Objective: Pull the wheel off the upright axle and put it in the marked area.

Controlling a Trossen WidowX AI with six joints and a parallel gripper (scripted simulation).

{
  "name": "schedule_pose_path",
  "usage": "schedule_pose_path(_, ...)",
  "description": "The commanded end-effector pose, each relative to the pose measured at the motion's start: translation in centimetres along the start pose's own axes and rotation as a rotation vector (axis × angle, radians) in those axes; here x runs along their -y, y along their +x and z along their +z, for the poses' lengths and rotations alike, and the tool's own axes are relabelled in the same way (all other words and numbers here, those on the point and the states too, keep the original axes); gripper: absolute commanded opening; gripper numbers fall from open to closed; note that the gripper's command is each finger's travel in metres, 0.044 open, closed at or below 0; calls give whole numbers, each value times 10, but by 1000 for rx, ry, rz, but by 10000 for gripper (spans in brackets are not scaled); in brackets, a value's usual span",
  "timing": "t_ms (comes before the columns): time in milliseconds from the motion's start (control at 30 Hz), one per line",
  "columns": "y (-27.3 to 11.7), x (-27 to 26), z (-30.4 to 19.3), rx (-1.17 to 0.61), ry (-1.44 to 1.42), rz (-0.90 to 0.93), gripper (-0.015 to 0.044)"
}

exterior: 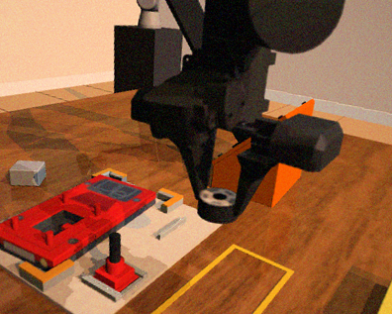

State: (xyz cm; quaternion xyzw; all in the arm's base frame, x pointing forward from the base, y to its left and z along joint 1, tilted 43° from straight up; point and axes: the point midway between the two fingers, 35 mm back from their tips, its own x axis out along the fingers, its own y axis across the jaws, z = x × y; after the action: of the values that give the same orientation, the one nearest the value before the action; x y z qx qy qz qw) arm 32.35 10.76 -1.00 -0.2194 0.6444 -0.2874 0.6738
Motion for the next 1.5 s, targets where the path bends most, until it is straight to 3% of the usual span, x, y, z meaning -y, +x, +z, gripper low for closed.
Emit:
schedule_pose_path(0, -1, -13, -8, 2, 11, 1, 0)
schedule_pose_path(400, 25, -13, -7, 2, 11, 1, 0)
schedule_pose_path(933, 105, -12, -8, 3, 12, -3, 0)
schedule_pose_path(1300, 98, -12, -7, -4, 20, -1, 289)
schedule_pose_path(1467, 56, -13, -7, 1, 14, 0, 300)
